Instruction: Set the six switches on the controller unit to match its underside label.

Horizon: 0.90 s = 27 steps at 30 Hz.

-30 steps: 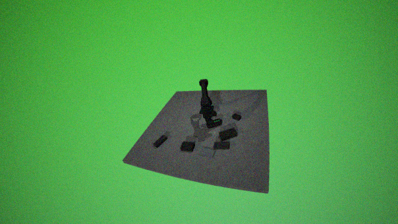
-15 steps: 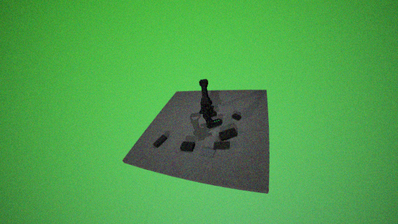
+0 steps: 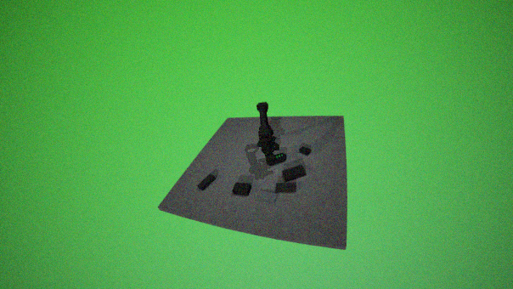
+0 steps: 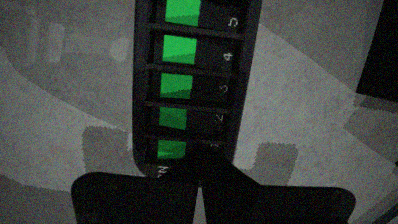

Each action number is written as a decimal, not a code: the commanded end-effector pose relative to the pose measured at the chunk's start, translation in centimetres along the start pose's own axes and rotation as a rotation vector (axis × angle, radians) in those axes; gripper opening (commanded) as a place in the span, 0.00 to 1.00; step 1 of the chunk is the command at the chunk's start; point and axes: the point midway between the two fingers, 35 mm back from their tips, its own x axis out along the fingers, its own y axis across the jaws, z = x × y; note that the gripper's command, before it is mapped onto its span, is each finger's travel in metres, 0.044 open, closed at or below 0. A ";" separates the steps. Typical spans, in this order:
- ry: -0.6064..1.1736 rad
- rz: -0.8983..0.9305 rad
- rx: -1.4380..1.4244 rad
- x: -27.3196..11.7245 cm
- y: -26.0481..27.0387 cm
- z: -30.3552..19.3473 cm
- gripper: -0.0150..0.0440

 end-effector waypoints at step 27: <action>-0.005 0.003 0.002 -4.8 1.0 5.0 0.25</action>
